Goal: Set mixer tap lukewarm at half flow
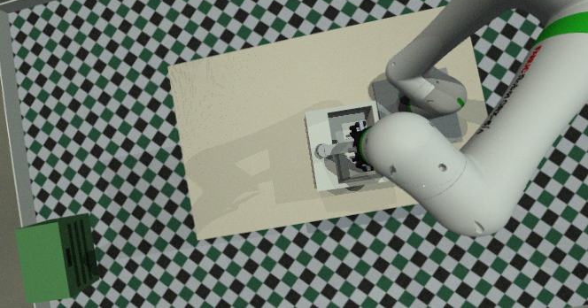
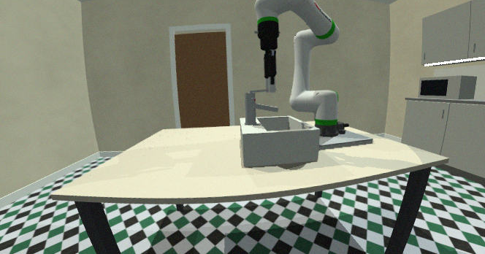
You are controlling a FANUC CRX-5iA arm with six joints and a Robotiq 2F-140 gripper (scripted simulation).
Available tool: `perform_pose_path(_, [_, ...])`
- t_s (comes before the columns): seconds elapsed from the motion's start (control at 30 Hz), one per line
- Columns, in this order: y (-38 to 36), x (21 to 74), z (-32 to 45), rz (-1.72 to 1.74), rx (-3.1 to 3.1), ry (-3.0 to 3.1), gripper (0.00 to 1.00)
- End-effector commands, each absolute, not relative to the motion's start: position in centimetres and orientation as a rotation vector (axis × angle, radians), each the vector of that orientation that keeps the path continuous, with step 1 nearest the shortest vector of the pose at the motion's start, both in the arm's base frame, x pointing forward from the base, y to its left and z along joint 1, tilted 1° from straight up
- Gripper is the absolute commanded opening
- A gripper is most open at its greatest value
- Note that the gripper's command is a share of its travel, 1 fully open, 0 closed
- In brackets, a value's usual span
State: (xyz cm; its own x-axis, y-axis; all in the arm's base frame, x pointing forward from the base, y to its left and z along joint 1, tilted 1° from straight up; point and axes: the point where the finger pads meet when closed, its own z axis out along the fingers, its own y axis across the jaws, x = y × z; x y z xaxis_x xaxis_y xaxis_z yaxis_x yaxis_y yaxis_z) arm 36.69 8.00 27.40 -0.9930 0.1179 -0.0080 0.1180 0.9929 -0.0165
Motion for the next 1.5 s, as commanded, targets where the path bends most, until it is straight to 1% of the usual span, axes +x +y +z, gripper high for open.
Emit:
perform_pose_path(0.0, [8.0, 36.7, 27.0, -0.026, 0.185, 3.128, 0.43])
perform_pose_path(0.57, [8.0, 36.7, 25.6, -0.026, 0.185, 3.128, 0.43])
perform_pose_path(1.47, [8.0, 36.7, 25.5, -0.026, 0.185, 3.128, 0.43])
